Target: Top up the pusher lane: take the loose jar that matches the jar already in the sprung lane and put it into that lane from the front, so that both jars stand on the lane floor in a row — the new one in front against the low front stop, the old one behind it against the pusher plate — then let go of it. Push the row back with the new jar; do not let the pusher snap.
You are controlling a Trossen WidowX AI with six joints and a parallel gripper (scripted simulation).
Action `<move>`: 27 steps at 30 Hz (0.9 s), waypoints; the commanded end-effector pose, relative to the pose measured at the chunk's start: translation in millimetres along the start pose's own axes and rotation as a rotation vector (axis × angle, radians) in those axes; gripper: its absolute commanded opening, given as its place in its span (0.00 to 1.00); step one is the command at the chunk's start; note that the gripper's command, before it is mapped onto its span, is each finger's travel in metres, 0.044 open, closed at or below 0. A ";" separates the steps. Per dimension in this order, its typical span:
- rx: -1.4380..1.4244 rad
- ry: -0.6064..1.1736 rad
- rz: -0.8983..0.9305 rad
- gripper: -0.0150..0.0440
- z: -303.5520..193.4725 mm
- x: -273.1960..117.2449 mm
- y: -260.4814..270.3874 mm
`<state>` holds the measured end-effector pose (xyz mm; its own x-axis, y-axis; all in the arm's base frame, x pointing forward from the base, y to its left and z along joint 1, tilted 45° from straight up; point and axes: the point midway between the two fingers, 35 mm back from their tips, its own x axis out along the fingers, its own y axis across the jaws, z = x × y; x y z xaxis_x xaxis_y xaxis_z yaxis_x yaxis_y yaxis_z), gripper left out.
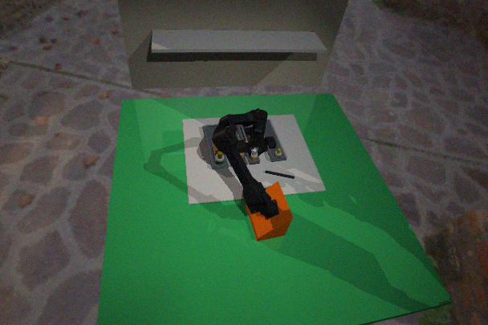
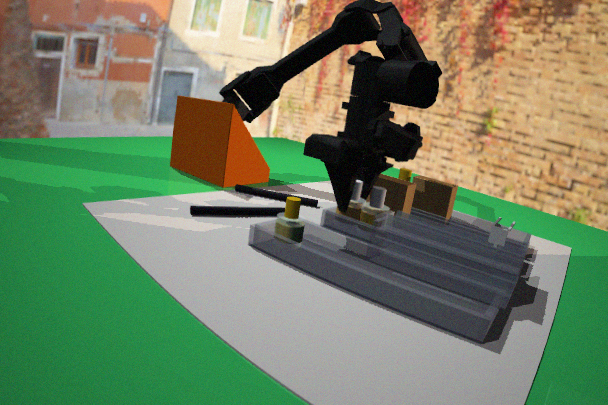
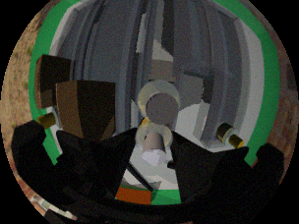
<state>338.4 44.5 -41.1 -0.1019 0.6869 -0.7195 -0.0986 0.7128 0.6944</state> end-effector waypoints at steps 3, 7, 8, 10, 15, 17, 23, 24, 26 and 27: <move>-0.004 -0.008 0.007 0.25 0.8 0.0 1.0; -0.004 -0.008 0.007 0.25 0.1 0.0 1.0; -0.004 -0.008 0.007 0.25 0.0 0.0 1.0; -0.004 -0.008 0.007 0.25 -0.4 0.0 1.0; -0.004 -0.008 0.007 0.25 -1.2 0.0 0.9; -0.004 -0.008 0.007 0.25 -1.5 0.0 0.9; -0.004 -0.008 0.007 0.25 -2.5 0.0 0.9; -0.003 -0.008 0.007 0.25 -2.7 0.0 0.9; -0.003 -0.008 0.007 0.25 -4.0 0.1 0.5; -0.003 -0.008 0.007 0.25 -4.8 0.1 0.2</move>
<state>334.1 44.0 -41.2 -0.0997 0.6884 -0.7185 -0.0948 0.7122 0.6955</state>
